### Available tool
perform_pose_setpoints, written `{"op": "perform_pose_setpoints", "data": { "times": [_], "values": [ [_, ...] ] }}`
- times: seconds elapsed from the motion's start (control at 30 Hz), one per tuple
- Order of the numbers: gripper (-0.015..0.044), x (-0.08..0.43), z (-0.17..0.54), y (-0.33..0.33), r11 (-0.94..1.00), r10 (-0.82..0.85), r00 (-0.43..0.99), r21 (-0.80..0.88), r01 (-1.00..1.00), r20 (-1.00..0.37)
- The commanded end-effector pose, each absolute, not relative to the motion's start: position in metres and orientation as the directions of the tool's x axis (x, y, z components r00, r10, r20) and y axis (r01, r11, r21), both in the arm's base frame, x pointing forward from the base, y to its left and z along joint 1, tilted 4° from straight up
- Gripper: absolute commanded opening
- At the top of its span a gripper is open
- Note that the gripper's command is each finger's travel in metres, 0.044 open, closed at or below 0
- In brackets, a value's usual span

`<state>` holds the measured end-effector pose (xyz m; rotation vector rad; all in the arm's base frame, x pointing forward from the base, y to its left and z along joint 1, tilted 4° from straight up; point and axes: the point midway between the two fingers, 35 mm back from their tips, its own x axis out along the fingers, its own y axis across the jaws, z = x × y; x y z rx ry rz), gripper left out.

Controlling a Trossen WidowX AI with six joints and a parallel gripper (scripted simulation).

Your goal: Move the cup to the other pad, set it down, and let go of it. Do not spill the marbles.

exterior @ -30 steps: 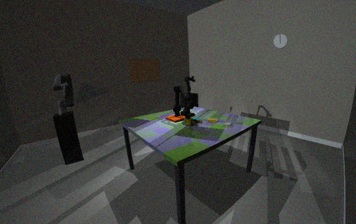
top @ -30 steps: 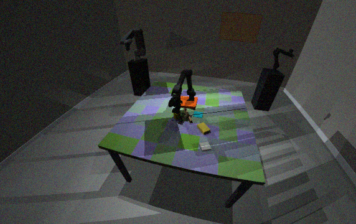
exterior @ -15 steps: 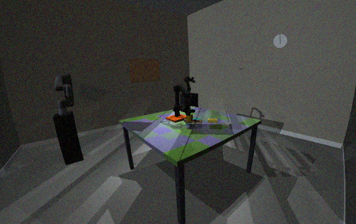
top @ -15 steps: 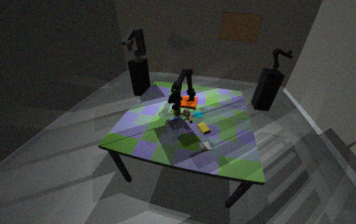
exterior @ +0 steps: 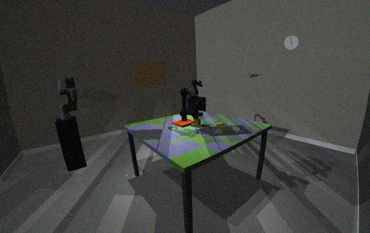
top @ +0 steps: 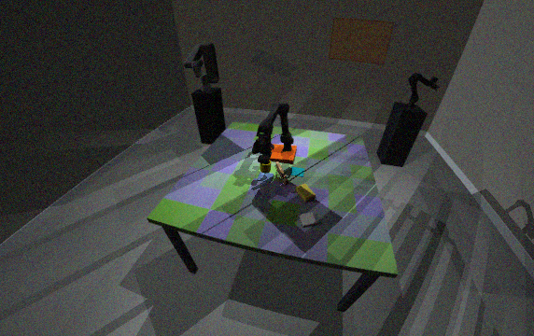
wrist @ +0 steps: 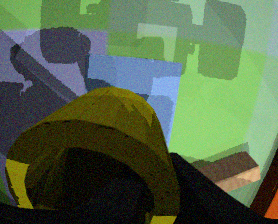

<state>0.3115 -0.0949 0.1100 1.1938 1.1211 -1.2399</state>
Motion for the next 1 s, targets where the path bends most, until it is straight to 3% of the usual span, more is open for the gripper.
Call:
{"op": "perform_pose_setpoints", "data": {
  "times": [0.0,0.97],
  "values": [
    [0.0,0.312,0.11,-0.095,-0.028,-0.07,0.031,0.033,0.999,-0.997],
    [0.0,0.288,0.106,-0.043,-0.032,-0.069,0.025,0.027,0.999,-0.997]
  ]
}}
